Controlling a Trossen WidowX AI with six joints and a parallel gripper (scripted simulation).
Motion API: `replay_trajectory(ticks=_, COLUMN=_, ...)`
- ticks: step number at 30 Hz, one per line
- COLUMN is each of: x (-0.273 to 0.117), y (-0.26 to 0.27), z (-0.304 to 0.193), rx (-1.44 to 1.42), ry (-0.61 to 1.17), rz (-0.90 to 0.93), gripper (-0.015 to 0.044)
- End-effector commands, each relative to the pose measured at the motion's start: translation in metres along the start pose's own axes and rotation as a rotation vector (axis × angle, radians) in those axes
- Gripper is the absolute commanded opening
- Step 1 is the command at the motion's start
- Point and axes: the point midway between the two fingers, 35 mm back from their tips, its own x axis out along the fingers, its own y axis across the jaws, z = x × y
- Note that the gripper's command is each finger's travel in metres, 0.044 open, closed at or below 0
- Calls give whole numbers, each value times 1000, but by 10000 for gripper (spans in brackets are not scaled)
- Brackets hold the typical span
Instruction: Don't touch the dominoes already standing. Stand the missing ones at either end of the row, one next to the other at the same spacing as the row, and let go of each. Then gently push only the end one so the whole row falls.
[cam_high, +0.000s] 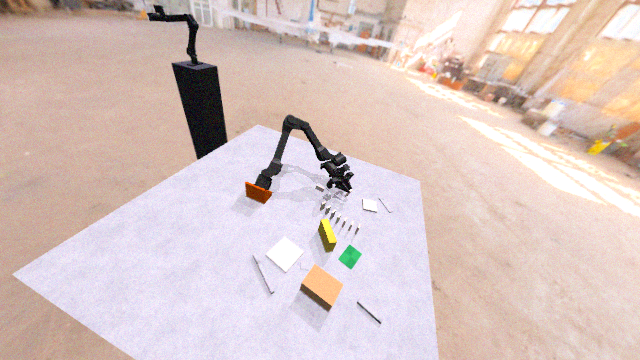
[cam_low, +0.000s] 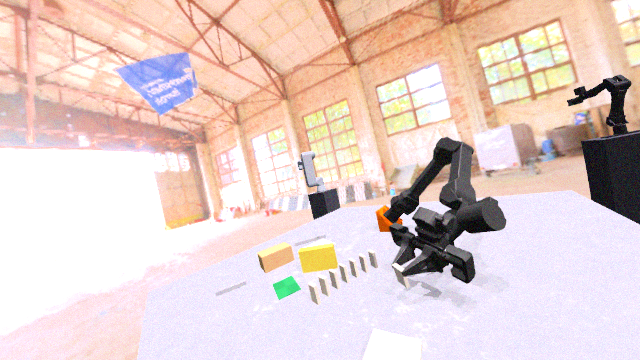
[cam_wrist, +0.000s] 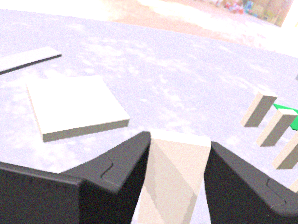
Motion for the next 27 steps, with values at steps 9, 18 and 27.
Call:
replay_trajectory(ticks=9, x=-22, y=-6, z=6, rx=142, ry=-156, rz=58, gripper=107)
replay_trajectory(ticks=18, x=-22, y=-6, z=6, rx=142, ry=-156, rz=58, gripper=107)
replay_trajectory(ticks=27, x=-22, y=-6, z=6, rx=142, ry=-156, rz=58, gripper=107)
